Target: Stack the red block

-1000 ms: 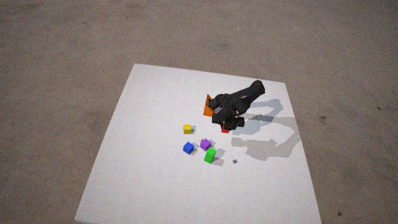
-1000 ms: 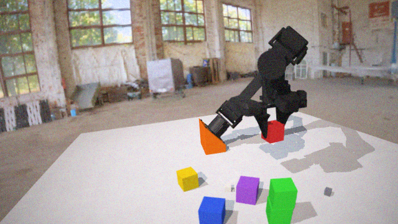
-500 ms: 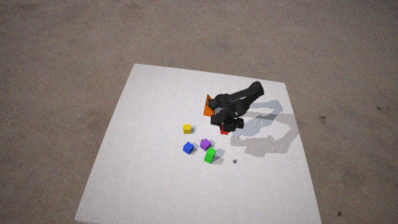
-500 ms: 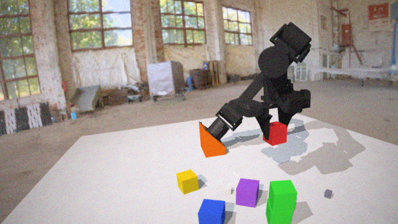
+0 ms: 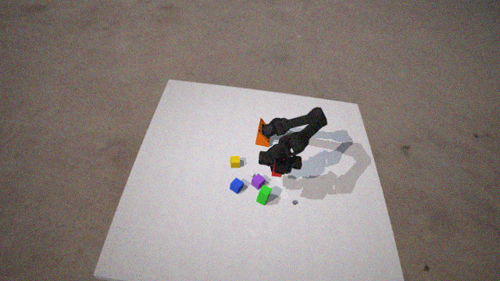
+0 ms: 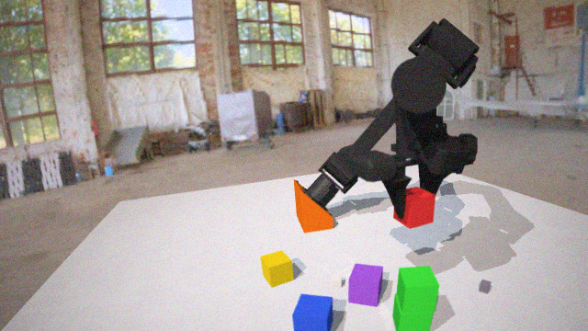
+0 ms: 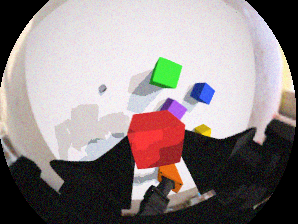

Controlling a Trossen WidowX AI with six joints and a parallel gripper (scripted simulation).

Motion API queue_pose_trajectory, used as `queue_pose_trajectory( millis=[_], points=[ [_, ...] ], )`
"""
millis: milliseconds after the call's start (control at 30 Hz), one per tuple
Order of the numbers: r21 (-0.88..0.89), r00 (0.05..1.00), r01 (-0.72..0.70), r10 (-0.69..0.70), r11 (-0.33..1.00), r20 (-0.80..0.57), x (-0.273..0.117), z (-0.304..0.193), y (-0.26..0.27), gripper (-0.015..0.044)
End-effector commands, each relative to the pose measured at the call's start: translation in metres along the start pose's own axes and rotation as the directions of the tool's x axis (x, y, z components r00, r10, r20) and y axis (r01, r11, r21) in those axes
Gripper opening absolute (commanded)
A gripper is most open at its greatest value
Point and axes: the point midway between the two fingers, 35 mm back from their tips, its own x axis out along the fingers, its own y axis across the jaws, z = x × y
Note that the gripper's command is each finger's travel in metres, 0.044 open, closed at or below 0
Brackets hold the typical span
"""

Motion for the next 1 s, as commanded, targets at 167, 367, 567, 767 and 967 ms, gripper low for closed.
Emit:
queue_pose_trajectory(
  millis=[167, 367, 567, 767, 967],
  points=[
    [0.003, 1.0, -0.001, 0.001, 1.0, 0.005, 0.001, 0.034, -0.017, 0.0],
    [0.002, 1.0, -0.001, 0.001, 1.0, 0.006, 0.004, 0.053, -0.028, 0.0],
    [0.001, 1.0, -0.001, 0.001, 1.0, 0.007, 0.008, 0.071, -0.039, 0.0],
    [0.001, 1.0, -0.001, 0.001, 1.0, 0.007, 0.011, 0.074, -0.039, 0.0],
    [0.0, 1.0, -0.001, 0.001, 1.0, 0.007, 0.024, 0.074, -0.039, 0.0]
  ],
)
